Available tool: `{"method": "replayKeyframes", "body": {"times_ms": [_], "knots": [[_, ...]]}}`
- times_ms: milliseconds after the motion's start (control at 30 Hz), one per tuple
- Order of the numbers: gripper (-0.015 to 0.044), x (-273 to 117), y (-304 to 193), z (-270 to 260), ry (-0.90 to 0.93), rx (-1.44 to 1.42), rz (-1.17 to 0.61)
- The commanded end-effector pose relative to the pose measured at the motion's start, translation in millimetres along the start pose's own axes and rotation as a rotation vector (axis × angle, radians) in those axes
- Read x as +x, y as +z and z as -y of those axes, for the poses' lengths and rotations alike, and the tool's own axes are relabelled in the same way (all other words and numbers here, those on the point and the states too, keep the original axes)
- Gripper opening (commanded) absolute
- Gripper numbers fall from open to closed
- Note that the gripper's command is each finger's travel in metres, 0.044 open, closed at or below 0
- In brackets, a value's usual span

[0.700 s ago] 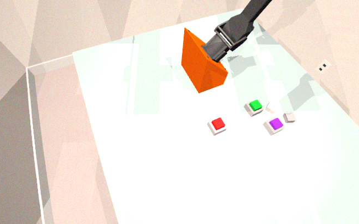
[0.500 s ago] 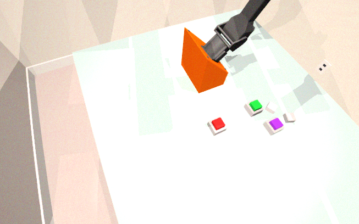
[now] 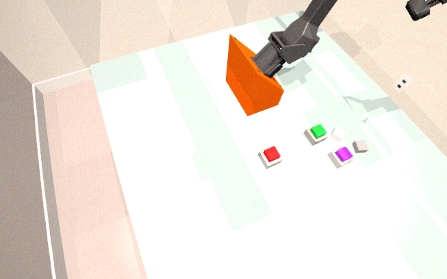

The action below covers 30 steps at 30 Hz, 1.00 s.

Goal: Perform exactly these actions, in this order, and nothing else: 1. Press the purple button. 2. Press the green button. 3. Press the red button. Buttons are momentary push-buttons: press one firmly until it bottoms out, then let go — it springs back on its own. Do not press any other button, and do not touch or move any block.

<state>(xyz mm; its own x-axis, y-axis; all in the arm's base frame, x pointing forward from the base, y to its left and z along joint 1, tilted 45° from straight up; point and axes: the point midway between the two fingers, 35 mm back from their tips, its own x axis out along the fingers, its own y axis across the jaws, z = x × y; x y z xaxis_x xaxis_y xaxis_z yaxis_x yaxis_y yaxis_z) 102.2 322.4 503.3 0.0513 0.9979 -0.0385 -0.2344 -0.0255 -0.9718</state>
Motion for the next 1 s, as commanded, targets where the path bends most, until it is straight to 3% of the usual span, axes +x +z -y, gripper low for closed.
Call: {"method": "replayKeyframes", "body": {"times_ms": [0, 267, 533, 733, 967], "knots": [[0.04, 6.3, -65.3, -38.5, 0.112, 0.222, -0.145], [0.04, -22.4, -180.2, -111.5, 0.226, 0.699, -0.438], [0.04, -95.0, -267.9, -190.5, 0.213, 1.278, -0.734], [0.04, -168.0, -304.2, -251.9, 0.096, 1.789, -0.93], [0.04, -252.3, -308.1, -317.3, -0.171, 2.444, -1.061]]}}
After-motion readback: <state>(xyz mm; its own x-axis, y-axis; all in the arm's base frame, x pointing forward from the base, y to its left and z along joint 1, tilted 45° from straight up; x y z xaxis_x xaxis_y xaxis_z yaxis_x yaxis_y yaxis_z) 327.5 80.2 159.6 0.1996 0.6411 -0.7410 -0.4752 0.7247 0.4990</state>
